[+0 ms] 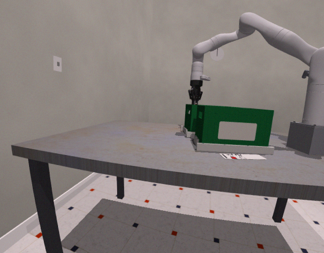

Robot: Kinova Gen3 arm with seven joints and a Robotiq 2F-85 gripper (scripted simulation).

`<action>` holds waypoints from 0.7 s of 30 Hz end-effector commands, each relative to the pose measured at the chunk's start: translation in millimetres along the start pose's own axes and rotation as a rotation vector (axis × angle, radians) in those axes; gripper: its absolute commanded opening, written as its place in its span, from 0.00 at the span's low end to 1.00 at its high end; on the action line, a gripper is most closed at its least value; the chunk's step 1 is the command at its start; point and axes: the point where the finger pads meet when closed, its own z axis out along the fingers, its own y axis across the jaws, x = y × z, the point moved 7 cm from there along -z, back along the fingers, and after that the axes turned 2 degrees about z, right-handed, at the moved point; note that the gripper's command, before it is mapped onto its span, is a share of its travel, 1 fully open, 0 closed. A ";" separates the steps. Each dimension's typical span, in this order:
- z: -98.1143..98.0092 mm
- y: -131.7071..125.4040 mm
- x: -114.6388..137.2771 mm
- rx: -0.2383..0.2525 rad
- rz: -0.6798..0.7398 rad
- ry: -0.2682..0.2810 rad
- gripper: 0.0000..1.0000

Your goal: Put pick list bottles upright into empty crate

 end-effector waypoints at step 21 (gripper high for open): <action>-34.9 0.1 -0.5 0.000 0.000 -0.003 0.10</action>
